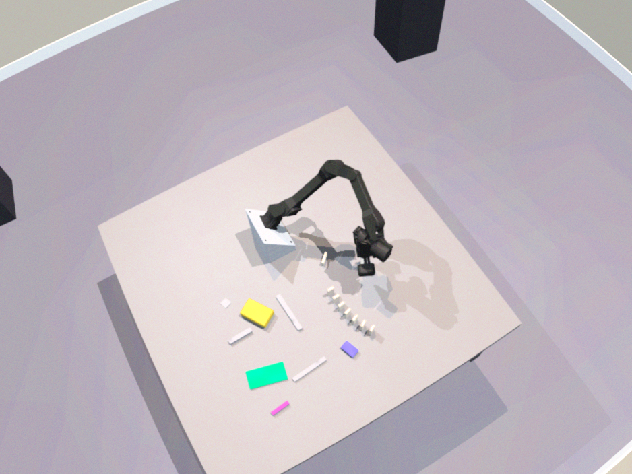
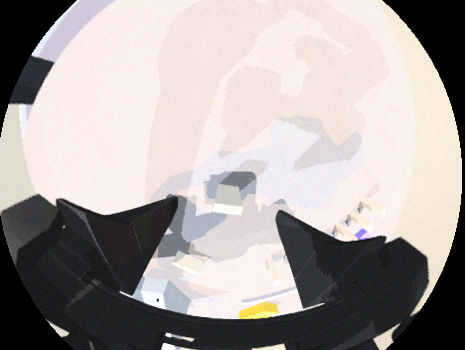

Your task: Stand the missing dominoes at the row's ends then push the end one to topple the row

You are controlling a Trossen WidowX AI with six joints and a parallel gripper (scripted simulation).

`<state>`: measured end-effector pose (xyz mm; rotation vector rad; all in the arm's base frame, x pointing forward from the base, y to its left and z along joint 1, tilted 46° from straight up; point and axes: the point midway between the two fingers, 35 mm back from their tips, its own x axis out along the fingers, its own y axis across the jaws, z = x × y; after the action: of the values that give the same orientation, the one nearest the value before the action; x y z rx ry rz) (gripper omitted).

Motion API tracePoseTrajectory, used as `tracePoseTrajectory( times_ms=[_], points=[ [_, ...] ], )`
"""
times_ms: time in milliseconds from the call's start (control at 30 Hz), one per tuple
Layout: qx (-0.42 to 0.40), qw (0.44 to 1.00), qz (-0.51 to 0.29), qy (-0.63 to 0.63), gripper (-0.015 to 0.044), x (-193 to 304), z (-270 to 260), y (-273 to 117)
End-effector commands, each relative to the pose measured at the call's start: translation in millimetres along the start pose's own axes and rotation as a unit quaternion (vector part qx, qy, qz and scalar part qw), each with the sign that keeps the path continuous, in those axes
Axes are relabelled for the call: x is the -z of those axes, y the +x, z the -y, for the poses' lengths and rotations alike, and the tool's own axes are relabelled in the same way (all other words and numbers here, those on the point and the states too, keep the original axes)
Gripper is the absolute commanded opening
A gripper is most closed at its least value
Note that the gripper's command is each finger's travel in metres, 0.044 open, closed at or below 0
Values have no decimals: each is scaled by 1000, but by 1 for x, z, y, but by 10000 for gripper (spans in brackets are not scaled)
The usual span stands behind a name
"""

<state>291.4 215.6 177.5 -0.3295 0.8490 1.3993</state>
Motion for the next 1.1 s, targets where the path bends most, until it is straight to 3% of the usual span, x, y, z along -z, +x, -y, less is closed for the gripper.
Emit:
tracePoseTrajectory(
  times_ms=[0,433,867,1067],
  points=[
    [0,1000,-1,4,440,2,0,14],
    [-1,1000,0,4,440,2,-1,29],
    [-1,1000,0,4,107,2,-1,29],
    [-1,1000,0,4,107,2,-1,29]
  ],
)
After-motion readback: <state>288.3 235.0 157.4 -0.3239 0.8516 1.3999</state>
